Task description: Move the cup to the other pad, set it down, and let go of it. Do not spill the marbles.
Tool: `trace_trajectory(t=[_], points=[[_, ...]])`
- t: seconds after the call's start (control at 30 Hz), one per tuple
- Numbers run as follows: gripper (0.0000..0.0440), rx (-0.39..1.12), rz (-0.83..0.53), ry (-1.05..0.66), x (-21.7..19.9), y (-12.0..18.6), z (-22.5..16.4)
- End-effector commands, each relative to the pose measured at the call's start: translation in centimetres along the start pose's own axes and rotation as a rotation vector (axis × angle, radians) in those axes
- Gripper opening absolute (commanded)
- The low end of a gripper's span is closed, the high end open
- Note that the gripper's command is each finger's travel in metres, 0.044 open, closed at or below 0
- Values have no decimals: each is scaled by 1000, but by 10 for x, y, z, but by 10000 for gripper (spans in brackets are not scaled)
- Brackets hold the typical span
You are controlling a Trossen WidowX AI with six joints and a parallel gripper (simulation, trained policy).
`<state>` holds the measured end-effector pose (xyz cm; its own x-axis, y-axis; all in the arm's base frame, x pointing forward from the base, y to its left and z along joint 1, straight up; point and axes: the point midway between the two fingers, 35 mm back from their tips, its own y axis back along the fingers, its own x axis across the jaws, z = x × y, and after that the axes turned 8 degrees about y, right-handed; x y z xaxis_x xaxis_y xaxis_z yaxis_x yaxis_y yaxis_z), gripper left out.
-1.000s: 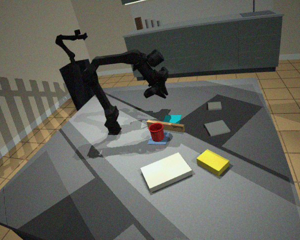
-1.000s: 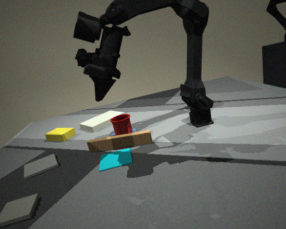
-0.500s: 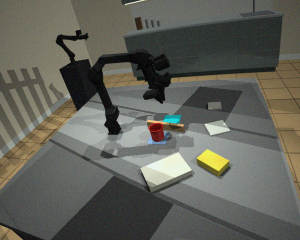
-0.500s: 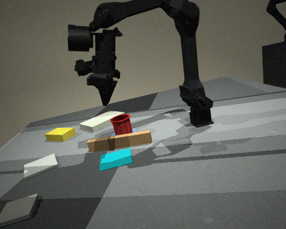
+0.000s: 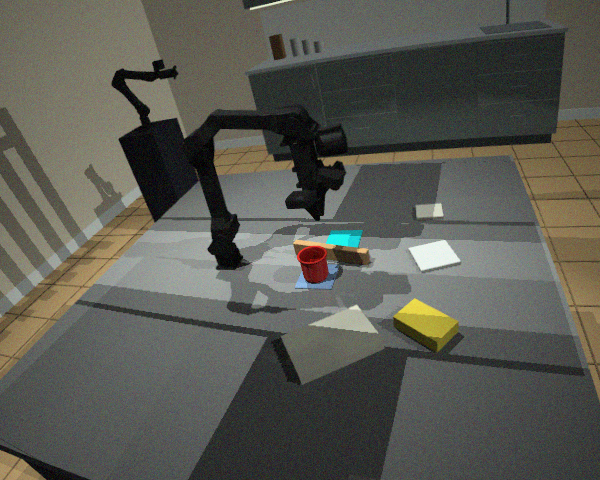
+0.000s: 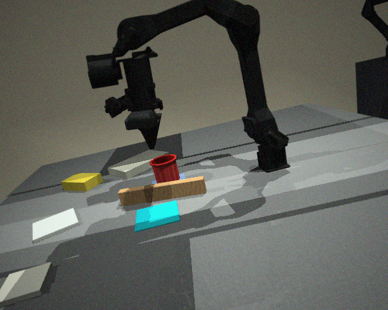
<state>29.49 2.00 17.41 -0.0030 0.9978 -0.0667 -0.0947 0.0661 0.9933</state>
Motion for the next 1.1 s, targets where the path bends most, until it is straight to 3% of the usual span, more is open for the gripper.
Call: trace_trajectory(t=[0.0, 0.53, 1.07], points=[[115, 40, -16, 17, -8, -8, -3], [157, 128, -32, 70, -31, -50, -14], [168, 185, 0, 196, -41, -106, -26]])
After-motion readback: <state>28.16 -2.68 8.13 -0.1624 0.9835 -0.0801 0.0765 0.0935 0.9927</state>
